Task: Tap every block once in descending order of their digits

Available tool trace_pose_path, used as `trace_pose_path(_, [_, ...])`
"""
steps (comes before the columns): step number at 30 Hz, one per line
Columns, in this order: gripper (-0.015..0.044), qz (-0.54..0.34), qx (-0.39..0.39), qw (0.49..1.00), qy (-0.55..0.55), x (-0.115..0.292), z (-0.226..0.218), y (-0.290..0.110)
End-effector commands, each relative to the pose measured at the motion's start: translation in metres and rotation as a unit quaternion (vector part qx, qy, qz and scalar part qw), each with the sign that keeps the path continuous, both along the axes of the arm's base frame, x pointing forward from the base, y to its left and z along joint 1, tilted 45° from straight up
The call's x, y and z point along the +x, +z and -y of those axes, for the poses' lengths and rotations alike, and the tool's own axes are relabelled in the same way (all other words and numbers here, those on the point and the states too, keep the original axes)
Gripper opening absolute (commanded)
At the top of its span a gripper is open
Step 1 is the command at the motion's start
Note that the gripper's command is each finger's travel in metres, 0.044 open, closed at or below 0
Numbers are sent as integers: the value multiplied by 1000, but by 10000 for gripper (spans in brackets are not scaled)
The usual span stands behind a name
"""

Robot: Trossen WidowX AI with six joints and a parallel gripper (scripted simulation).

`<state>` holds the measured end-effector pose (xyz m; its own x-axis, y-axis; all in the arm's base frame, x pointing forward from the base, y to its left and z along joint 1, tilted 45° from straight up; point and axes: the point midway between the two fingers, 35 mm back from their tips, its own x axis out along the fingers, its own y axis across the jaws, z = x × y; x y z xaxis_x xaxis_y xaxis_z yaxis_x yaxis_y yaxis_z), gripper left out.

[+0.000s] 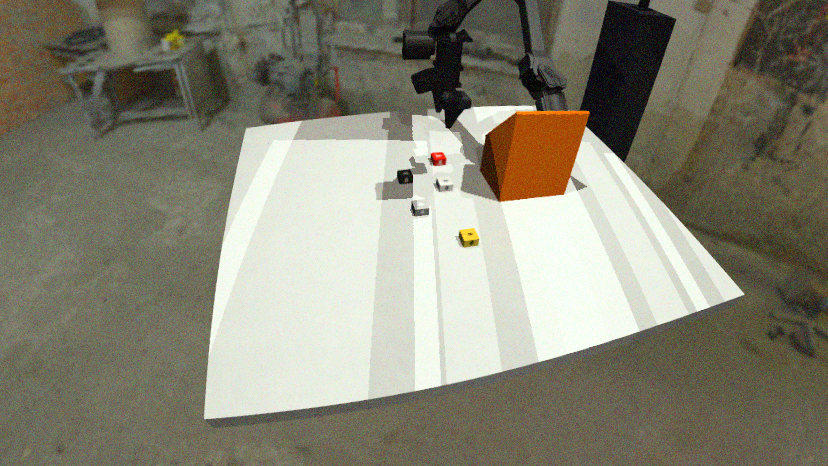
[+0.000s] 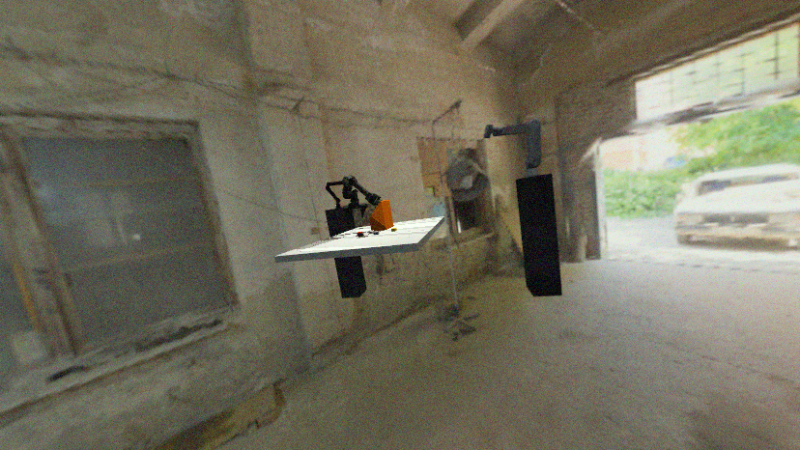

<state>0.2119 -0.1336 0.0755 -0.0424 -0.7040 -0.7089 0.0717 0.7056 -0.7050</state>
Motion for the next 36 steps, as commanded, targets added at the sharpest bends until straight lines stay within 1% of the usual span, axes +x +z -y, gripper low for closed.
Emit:
trace_pose_path(1, [400, -3, 0, 1000, -1, 2, -5, -6])
trace_pose_path(6, [400, -2, 5, 1000, -1, 24, -44, -46])
trace_pose_path(10, [400, -2, 1, 1000, -1, 30, -72, -74])
trace_pose_path(31, [400, -2, 1, 1000, -1, 30, -73, -76])
trace_pose_path(33, [400, -2, 3, 1000, -1, 33, -80, -81])
trace_pose_path(36, [400, -1, 10, 1000, 2, 44, -110, -106])
